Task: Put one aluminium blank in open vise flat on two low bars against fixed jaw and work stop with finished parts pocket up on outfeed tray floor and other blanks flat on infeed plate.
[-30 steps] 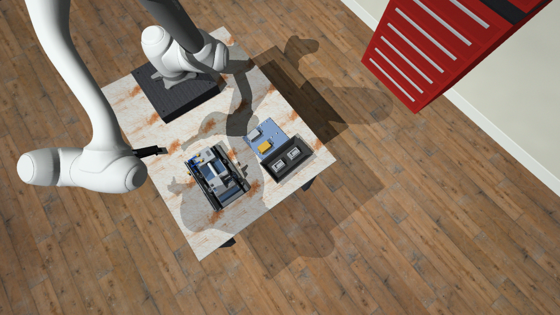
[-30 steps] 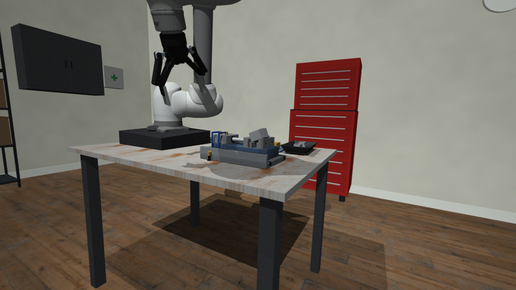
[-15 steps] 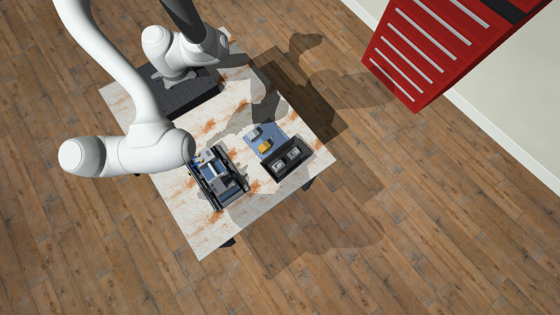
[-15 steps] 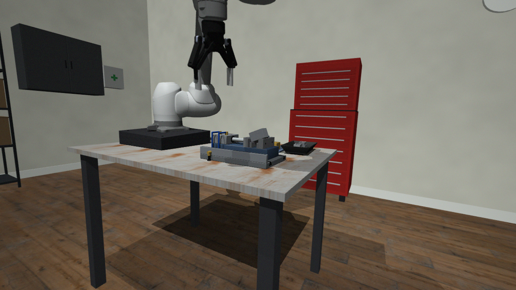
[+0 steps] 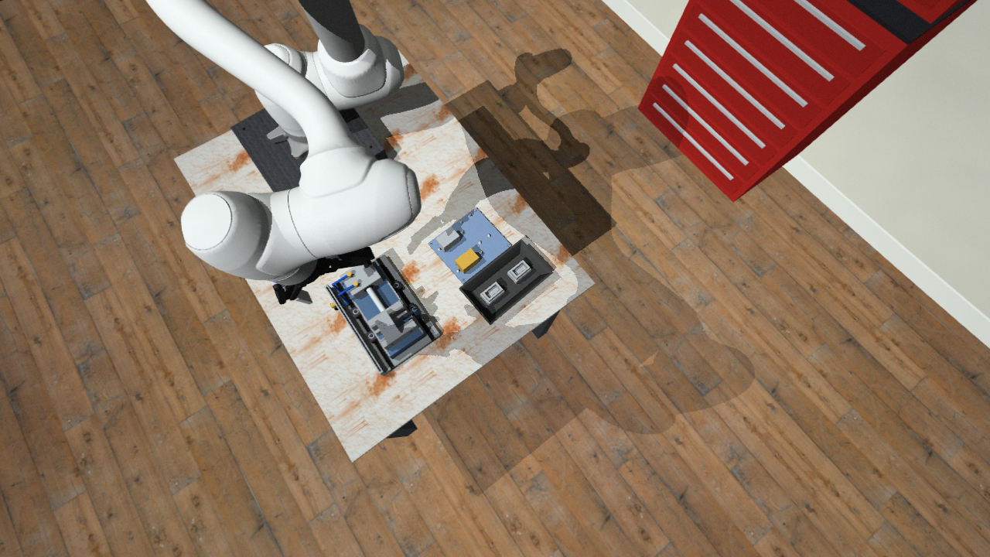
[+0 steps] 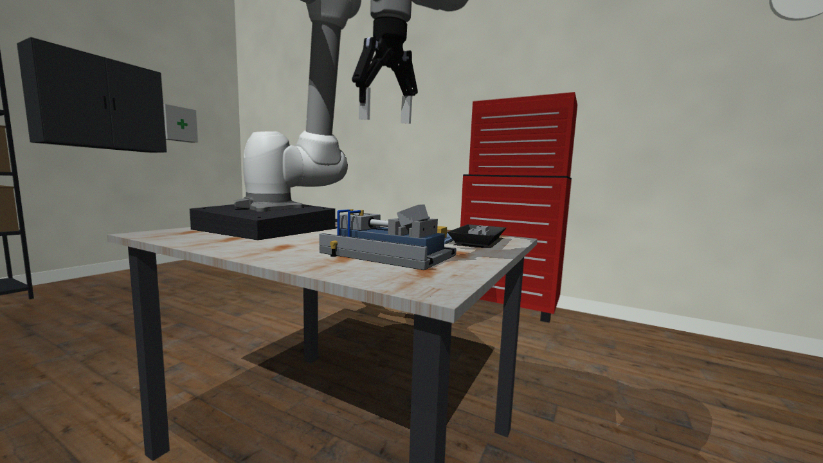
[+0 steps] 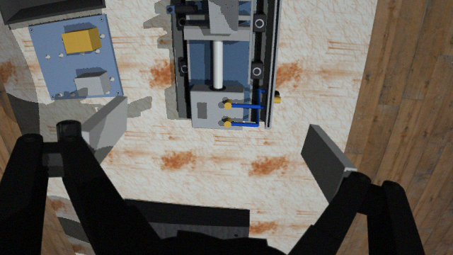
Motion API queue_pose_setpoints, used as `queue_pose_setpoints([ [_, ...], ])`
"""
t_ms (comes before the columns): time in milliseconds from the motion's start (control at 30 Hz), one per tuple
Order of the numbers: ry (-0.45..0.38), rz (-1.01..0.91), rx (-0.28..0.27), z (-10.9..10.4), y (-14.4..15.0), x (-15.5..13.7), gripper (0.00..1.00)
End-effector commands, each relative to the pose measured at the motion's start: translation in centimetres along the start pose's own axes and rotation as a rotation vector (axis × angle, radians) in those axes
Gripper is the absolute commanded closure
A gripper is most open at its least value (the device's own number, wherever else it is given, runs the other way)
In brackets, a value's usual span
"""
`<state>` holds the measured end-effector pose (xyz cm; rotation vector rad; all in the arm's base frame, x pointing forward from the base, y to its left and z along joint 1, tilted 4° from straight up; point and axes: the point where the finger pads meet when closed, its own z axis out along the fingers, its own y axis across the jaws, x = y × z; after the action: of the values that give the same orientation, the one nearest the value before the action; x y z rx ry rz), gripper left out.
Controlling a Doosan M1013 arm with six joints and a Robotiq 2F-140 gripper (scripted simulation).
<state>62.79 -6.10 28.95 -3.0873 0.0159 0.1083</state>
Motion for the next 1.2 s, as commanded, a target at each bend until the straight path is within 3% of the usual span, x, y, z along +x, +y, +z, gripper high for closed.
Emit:
queue_pose_setpoints([
  [0,0.039,-0.006,-0.032,-1.8,-3.6,1.2,0.00],
  [133,0.068,-0.010,-0.051,-3.0,-6.1,1.9,0.00],
  [833,0.104,0.598,-0.052,5.4,-19.6,0.3,0.00],
  [900,0.104,0.598,-0.052,5.4,-19.6,0.3,0.00],
  [1167,0.124,0.861,-0.042,9.1,-25.1,-1.7,0.00],
])
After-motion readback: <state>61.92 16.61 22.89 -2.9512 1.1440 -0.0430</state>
